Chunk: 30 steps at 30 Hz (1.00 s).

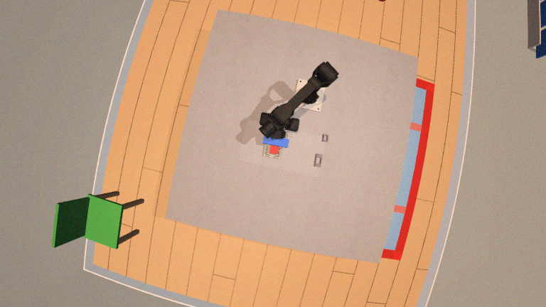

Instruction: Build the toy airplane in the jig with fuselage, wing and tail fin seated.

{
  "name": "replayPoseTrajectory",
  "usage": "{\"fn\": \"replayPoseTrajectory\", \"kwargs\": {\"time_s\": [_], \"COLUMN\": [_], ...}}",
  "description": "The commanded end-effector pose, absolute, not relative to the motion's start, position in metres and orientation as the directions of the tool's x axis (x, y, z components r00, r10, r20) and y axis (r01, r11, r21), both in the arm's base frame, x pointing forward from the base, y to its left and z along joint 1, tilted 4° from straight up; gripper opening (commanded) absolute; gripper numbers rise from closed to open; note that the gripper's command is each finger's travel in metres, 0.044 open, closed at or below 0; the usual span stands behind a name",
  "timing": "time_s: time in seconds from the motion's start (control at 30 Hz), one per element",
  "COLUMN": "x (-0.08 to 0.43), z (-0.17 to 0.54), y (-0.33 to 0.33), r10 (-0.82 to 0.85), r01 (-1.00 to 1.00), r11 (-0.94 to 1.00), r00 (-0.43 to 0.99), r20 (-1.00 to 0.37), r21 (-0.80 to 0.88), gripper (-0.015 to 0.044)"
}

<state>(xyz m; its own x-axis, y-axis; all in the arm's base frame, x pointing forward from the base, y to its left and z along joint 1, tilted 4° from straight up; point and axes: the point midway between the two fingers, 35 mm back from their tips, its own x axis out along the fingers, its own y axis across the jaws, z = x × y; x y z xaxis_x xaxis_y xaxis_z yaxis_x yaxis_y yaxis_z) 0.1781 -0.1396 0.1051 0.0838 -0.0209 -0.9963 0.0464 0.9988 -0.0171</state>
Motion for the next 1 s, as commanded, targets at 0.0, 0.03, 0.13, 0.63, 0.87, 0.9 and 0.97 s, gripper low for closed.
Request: {"fn": "replayPoseTrajectory", "kwargs": {"time_s": [0.0,0.03,0.13,0.63,0.87,0.9,0.97], "x": [0.179,0.178,0.173,0.173,0.173,0.172,0.172], "z": [0.134,0.147,0.184,0.192,0.192,0.192,0.192], "y": [-0.142,-0.142,-0.140,-0.142,-0.142,-0.143,-0.143], "r10": [-0.025,-0.024,-0.022,-0.022,-0.022,-0.022,-0.022], "r01": [0.047,0.048,0.049,0.050,0.050,0.050,0.050], "r11": [0.999,0.999,0.999,0.999,0.999,0.999,0.999], "r00": [0.092,0.092,0.092,0.092,0.092,0.092,0.092], "r20": [-0.995,-0.995,-0.996,-0.996,-0.996,-0.996,-0.996], "r21": [-0.021,-0.020,-0.018,-0.017,-0.017,-0.017,-0.017], "gripper": [0.0260,0.0260,0.0260,0.0260,0.0260,0.0260,0.0260]}}
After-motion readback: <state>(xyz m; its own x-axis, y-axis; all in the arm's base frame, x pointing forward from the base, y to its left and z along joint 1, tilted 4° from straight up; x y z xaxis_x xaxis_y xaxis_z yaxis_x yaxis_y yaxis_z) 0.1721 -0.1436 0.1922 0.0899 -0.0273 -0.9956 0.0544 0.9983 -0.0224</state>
